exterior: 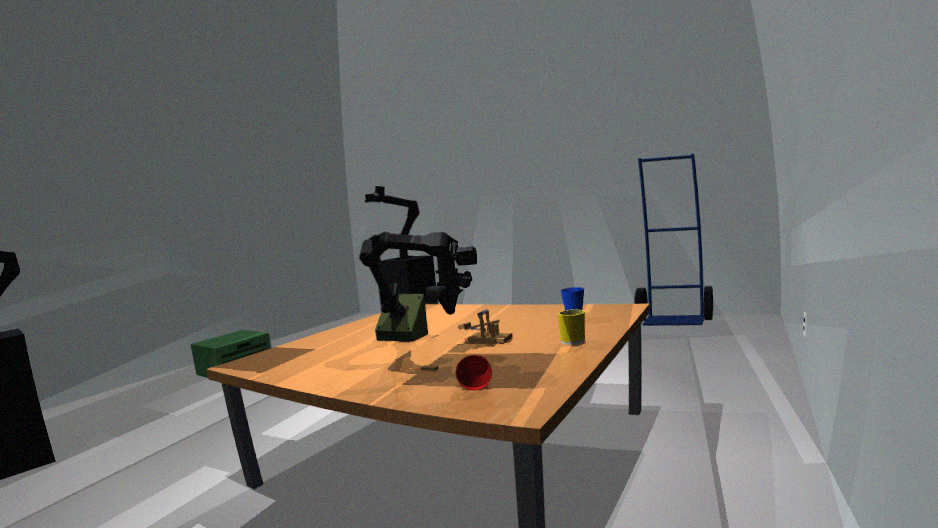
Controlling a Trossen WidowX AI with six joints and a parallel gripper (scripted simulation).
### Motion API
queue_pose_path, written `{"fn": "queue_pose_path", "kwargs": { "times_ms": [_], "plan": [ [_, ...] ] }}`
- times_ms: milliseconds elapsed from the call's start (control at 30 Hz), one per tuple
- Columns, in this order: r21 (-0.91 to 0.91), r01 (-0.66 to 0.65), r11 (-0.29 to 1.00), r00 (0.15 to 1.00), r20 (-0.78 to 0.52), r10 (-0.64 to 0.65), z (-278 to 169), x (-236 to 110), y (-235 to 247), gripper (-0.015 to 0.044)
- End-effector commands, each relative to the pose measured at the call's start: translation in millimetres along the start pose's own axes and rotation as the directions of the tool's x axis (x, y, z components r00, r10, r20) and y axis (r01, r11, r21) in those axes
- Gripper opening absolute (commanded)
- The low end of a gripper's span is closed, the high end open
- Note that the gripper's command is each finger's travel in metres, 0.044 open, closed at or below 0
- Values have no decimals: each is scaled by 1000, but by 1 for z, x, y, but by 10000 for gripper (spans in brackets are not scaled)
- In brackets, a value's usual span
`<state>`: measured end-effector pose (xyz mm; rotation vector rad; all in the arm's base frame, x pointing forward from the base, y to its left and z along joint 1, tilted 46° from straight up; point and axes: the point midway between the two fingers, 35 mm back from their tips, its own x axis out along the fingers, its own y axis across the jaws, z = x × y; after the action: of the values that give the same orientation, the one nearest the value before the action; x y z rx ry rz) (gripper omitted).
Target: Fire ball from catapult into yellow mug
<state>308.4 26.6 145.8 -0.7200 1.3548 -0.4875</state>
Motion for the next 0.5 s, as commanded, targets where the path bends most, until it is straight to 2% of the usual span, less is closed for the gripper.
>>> {"fn": "queue_pose_path", "kwargs": {
  "times_ms": [0, 467],
  "plan": [
    [-9, -12, 1000, 999, -32, 12, 1, 3, 16, 0],
    [-32, -26, 999, 980, -197, 20, -7, 22, 83, 0]
  ]
}}
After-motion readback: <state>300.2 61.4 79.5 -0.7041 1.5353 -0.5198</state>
